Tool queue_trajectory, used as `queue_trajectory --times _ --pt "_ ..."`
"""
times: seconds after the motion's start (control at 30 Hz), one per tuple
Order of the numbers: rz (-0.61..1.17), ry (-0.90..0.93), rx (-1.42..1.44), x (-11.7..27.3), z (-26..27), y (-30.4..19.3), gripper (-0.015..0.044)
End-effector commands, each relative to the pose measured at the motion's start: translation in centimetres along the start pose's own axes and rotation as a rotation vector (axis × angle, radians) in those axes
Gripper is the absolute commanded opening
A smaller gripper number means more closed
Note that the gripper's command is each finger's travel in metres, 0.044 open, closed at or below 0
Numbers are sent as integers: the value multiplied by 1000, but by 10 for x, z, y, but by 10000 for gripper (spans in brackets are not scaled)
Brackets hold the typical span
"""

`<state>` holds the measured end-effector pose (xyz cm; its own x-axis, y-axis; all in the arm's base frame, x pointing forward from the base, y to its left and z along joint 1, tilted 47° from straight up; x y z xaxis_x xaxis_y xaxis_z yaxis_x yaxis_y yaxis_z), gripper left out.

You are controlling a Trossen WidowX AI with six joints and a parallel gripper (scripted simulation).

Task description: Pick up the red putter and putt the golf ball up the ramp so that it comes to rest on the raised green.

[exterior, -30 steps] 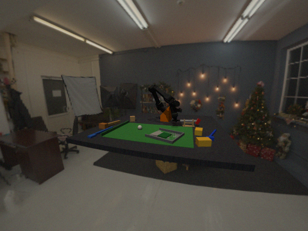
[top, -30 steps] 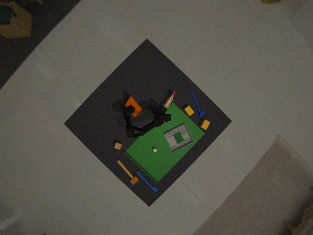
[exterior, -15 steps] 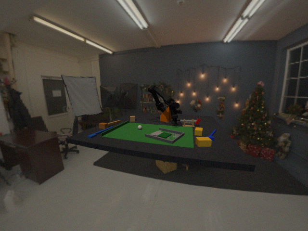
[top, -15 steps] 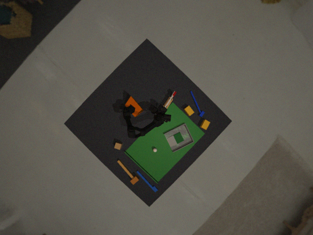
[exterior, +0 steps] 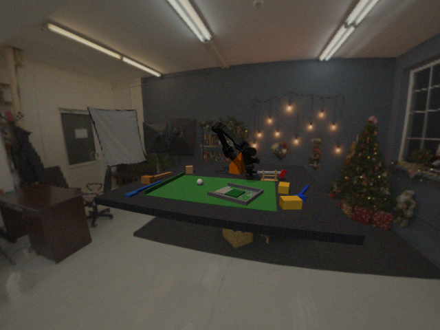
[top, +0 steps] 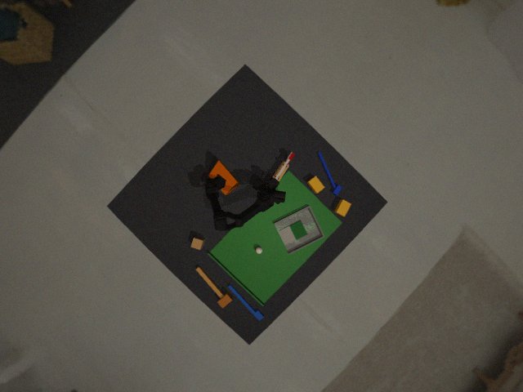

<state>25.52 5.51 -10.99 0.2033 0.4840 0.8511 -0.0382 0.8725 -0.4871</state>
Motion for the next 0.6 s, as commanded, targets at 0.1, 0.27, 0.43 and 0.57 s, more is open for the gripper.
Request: queue_trajectory --times 0.1,0.27,0.43,0.57 --pt "-1 -1 -1 1 0 0 46" --pt "-1 -1 -1 1 0 0 0" --pt "-2 -1 -1 8 -2 2 0" --pt "-4 -2 0 32 -5 10 0"
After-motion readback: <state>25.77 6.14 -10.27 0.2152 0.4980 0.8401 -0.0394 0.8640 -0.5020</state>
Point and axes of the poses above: the point midway between the two fingers, 35 mm back from their tips, its own x axis back along the fingers, its own z axis across the jaws, y = z × x, the point moved 6 cm from there along x, back along the fingers, and after that the axes turned 2 degrees about x, right-handed, at the moved point
